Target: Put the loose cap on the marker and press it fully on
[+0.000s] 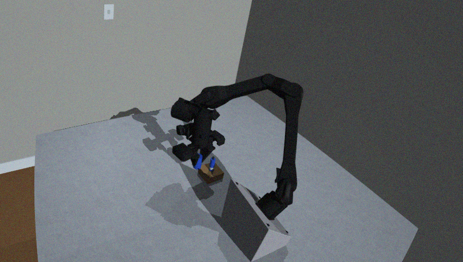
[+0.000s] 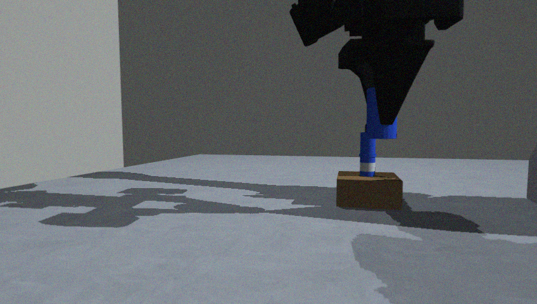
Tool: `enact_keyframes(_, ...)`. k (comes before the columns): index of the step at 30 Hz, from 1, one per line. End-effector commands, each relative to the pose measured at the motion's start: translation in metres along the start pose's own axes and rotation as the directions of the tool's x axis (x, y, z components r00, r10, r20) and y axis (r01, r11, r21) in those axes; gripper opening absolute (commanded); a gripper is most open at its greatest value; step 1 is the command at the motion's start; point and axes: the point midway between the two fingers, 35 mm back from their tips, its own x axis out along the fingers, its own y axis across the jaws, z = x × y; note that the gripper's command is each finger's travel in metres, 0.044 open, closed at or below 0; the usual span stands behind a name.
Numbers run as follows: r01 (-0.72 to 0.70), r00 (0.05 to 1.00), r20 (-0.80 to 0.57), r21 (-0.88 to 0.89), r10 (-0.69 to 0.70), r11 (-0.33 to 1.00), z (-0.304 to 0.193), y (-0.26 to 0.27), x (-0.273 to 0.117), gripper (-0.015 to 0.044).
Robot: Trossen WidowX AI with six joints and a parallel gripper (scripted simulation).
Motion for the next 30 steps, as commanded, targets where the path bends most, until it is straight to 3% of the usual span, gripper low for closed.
enact_keyframes(1, 0.001, 1.0, 0.005, -0.002, -0.001, 1.0, 0.002, -0.017, -0.009, 0.0)
enact_keyframes(15, 0.006, 1.0, 0.004, -0.002, -0.006, 1.0, -0.004, -0.071, -0.034, 0.0)
enact_keyframes(30, 0.006, 1.0, 0.004, -0.002, -0.006, 1.0, -0.005, -0.073, -0.025, 0.0)
